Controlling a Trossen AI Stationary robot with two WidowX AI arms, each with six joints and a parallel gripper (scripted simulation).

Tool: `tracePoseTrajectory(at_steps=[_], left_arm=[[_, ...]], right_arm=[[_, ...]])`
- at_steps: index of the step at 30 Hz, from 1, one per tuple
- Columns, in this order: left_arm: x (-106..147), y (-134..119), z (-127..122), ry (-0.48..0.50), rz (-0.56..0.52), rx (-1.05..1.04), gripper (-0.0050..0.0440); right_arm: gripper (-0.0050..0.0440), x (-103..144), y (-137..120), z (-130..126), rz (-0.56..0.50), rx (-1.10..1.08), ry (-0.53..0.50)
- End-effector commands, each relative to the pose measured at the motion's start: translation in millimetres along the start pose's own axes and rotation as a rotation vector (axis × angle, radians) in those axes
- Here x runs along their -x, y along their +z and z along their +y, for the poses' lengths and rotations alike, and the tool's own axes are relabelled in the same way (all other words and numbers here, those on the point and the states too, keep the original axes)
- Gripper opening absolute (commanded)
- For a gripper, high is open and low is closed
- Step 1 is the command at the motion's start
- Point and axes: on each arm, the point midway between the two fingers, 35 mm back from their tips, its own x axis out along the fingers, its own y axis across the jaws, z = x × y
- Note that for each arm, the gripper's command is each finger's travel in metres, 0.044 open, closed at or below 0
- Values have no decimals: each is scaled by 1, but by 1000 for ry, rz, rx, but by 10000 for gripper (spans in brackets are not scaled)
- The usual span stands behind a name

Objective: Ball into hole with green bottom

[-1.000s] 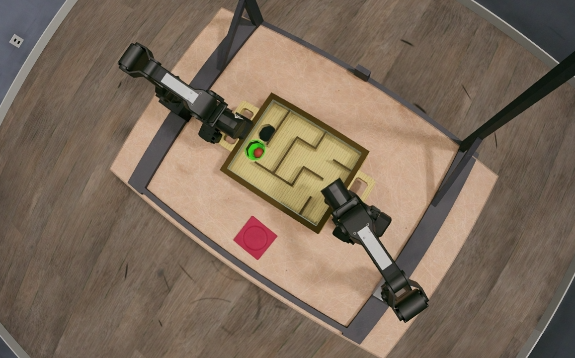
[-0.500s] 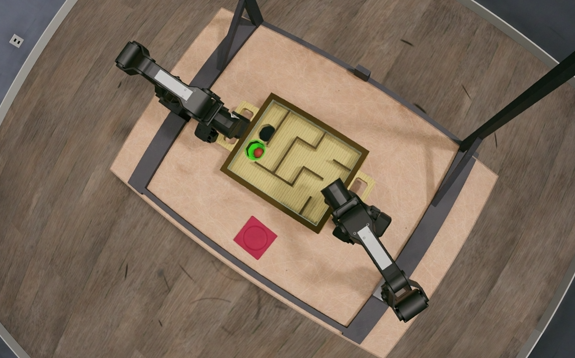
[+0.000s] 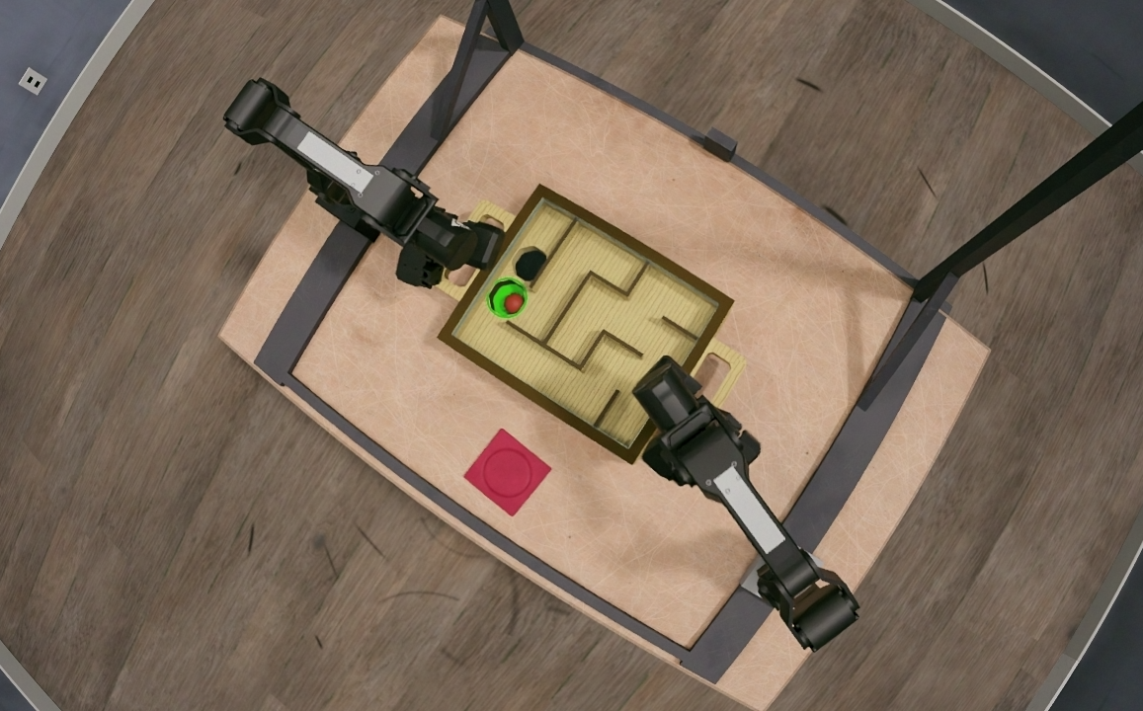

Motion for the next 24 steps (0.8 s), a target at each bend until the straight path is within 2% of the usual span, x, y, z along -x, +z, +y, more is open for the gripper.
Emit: tracePoseTrajectory(at_steps=[1,10,13,14,16,20,24], left_arm=[[14,8,-17,-152,-7,-168,186],[42,27,-45,-407,-127,-489,186],[46,29,-48,-433,-145,-524,186],[43,28,-48,-417,-133,-509,186],[49,30,-50,-454,-161,-550,186],[72,41,-63,-573,-293,-710,186],[90,49,-70,-655,-411,-837,186]], right_arm=[[186,13,3,22,-45,151,153],[186,40,10,58,-189,437,390],[186,44,11,62,-210,467,414],[186,38,11,60,-192,449,389],[186,46,11,65,-222,487,430],[186,72,12,83,-345,638,551],[186,91,15,94,-452,744,631]])
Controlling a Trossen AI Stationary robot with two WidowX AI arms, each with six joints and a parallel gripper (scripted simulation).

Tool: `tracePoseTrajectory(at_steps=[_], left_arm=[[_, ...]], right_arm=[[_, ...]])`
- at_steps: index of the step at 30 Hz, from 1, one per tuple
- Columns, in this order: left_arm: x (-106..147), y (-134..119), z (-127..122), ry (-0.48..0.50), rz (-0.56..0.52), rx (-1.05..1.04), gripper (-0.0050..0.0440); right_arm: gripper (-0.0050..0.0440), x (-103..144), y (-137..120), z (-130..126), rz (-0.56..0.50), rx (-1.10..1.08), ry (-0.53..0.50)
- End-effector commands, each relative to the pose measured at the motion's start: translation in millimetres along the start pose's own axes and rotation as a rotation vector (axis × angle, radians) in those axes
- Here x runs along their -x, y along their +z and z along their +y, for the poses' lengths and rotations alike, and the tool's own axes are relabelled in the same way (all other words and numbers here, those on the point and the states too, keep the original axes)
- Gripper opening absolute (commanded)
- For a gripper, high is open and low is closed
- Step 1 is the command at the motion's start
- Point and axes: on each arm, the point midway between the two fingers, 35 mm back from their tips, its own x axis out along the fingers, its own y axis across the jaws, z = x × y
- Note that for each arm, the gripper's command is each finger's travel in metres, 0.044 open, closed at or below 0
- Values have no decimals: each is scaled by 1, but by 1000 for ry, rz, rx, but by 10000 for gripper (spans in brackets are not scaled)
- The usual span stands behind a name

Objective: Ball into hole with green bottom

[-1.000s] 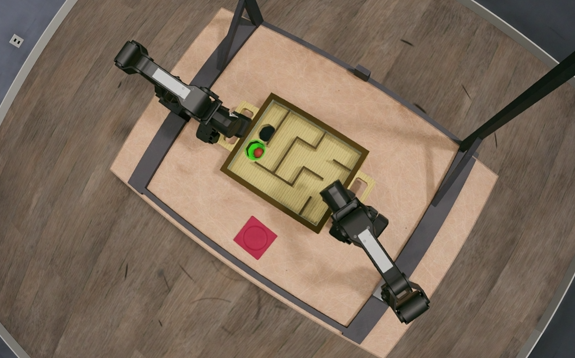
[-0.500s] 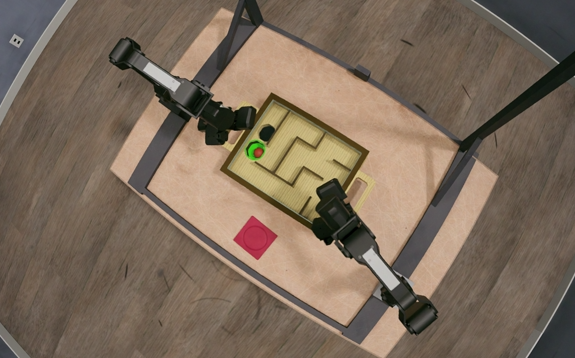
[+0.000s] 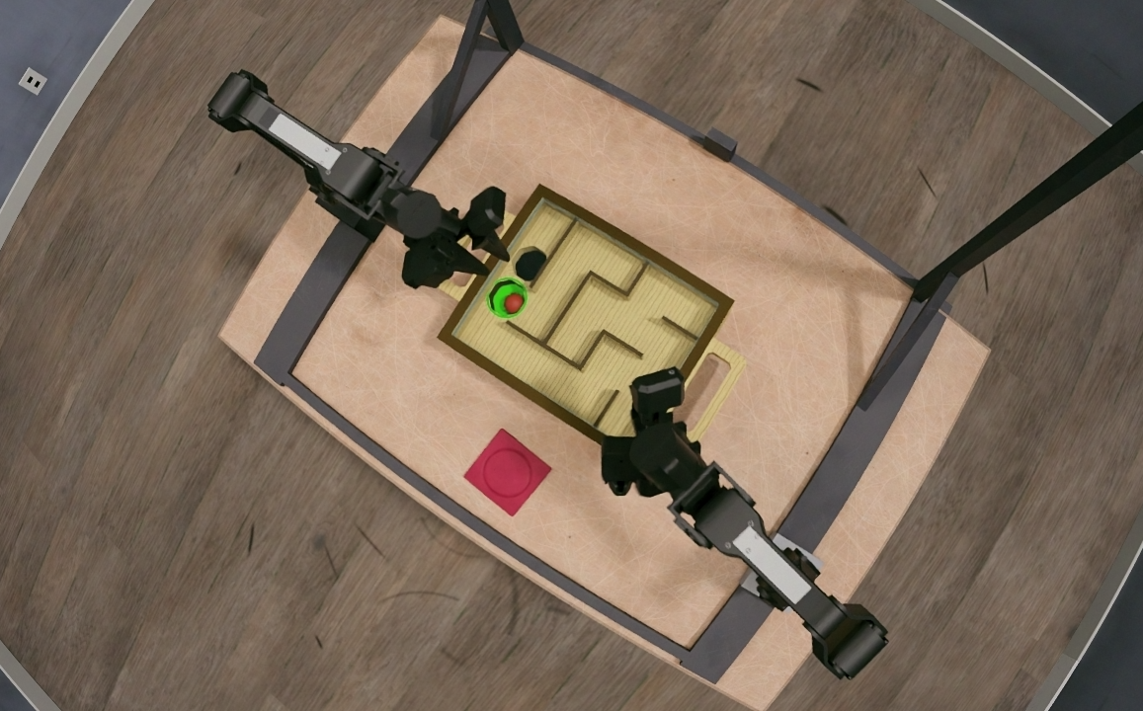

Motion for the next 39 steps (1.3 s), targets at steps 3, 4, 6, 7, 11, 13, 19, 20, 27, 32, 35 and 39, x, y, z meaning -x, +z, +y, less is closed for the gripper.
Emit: tracePoseTrajectory(at_steps=[3,4,6,7,11,13,19,20,27,32,35,39], left_arm=[[21,31,-10,-122,-183,-247,186],[21,31,-10,-122,-183,-247,186],[25,35,-12,-134,-211,-284,186],[21,33,-12,-128,-193,-268,186],[39,50,-16,-155,-329,-403,186],[49,60,-20,-166,-402,-485,186],[77,80,-24,-162,-601,-693,186],[82,83,-25,-157,-636,-726,186],[102,93,-27,-125,-765,-830,186],[125,103,-30,-78,-904,-958,186],[123,103,-30,-80,-898,-958,186],[115,101,-28,-85,-862,-930,186]], right_arm=[[186,20,27,26,-175,209,134],[186,20,27,26,-175,209,134],[186,23,30,29,-201,239,148],[186,18,28,27,-176,223,135],[186,38,42,44,-304,343,196],[186,48,53,50,-376,405,215],[186,75,68,68,-555,577,261],[186,81,71,71,-588,603,265],[186,102,81,79,-709,683,269],[186,126,89,90,-841,783,271],[186,122,88,89,-831,785,270],[186,113,86,86,-796,765,263]])
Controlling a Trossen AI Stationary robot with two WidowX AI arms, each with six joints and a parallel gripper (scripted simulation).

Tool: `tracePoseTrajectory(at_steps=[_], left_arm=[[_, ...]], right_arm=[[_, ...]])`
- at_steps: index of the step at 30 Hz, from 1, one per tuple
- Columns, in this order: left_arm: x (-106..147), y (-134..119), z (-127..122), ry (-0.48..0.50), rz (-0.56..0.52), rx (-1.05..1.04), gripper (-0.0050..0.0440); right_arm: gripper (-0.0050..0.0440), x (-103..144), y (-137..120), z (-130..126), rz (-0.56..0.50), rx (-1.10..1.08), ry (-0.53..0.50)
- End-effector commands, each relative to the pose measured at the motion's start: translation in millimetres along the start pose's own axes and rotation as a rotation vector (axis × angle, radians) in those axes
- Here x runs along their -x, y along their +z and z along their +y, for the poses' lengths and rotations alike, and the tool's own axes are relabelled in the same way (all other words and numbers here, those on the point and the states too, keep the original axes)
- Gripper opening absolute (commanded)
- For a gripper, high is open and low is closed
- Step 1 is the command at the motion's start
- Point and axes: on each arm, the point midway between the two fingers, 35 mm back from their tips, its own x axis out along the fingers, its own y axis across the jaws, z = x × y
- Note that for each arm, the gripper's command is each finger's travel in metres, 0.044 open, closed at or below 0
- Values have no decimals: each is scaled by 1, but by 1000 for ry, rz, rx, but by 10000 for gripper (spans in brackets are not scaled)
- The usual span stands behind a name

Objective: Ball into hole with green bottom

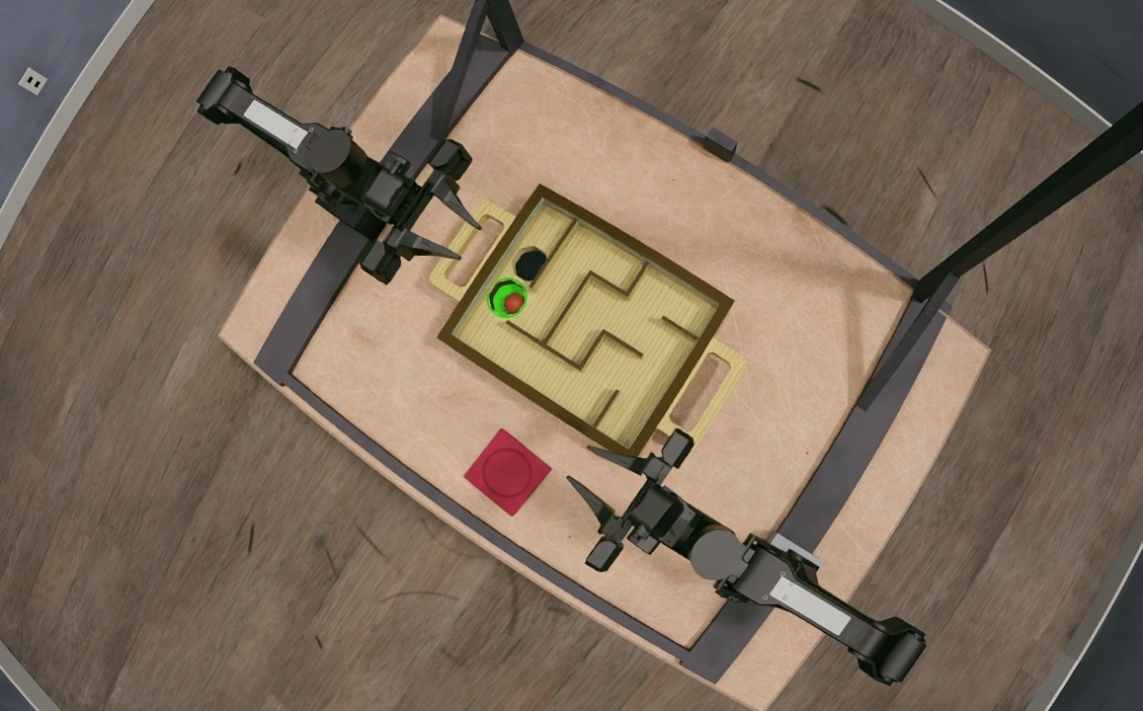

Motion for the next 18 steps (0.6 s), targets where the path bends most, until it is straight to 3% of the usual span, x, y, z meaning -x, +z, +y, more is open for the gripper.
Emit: tracePoseTrajectory(at_steps=[1,2,8,18], left_arm=[[0,-1,1,-1,-2,-4,186],[0,-1,1,4,-2,-6,186],[0,11,0,3,-23,-6,186],[0,8,-1,4,-13,-5,186]], right_arm=[[186,0,8,1,-21,1,2],[186,3,19,1,-49,3,1],[186,3,19,1,-47,3,-2],[186,3,20,0,-49,4,-3]])
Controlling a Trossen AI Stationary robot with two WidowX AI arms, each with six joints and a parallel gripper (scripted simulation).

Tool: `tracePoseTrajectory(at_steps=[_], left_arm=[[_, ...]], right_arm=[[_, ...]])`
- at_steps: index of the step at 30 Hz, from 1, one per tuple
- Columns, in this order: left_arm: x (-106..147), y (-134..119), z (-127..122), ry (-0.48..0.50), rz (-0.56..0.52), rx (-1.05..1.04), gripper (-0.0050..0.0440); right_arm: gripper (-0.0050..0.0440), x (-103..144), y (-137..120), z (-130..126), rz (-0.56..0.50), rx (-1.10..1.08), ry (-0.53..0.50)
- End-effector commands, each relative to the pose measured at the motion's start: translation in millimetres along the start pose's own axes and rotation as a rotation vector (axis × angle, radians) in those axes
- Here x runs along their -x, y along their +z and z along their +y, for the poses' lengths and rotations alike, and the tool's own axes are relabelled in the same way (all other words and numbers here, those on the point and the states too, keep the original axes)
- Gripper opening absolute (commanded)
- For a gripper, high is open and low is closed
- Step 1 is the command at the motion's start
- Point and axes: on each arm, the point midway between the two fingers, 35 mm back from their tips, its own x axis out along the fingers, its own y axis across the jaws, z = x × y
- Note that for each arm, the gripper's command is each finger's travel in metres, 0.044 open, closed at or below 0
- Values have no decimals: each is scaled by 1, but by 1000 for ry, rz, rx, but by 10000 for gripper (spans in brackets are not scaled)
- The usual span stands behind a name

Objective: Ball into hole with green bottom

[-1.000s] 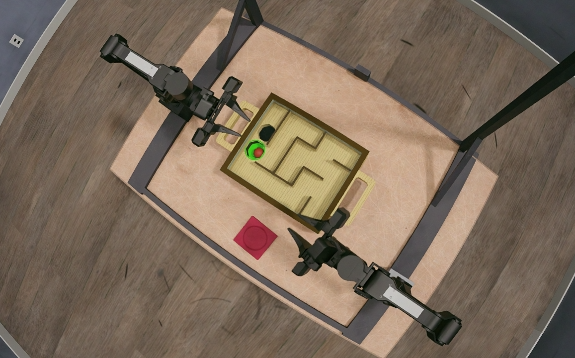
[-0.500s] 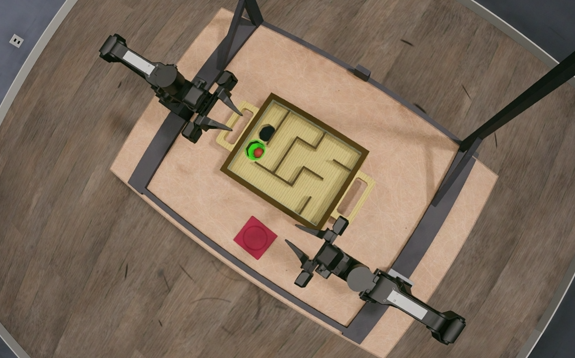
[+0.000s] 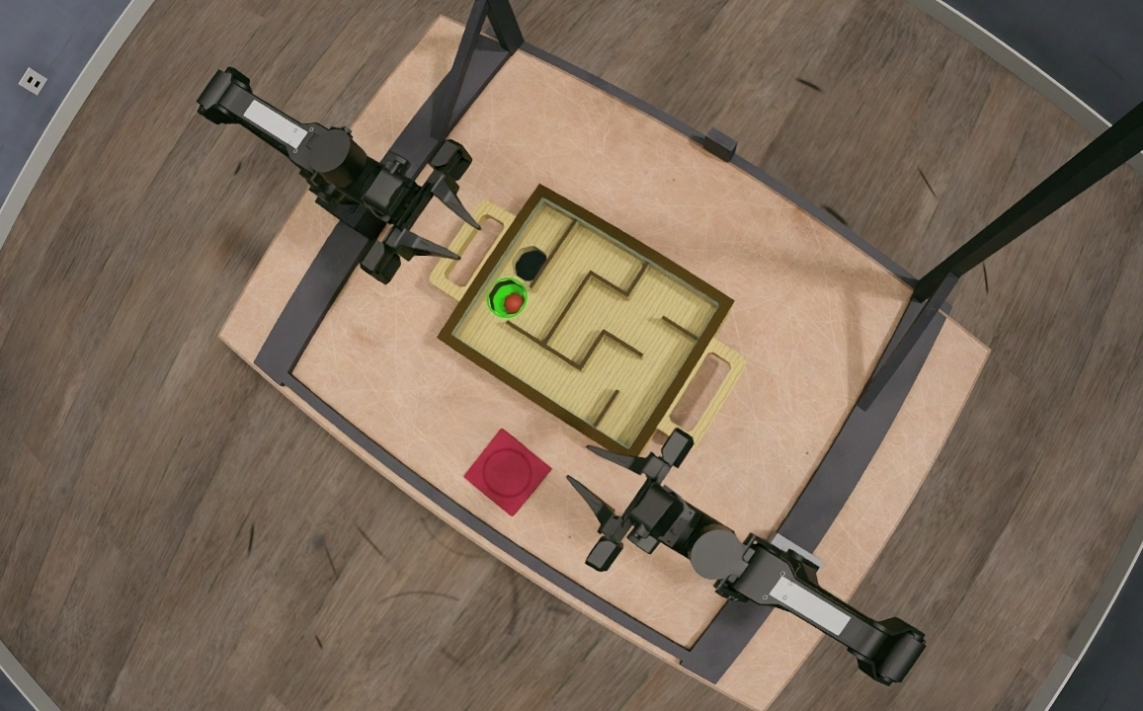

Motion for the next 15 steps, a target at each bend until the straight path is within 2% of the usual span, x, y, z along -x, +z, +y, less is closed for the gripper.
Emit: tracePoseTrajectory(at_steps=[1,15], left_arm=[[0,6,0,1,-10,-5,186],[0,9,0,1,-17,-5,186]], right_arm=[[186,3,19,1,-44,2,1],[186,3,19,1,-44,2,1]])
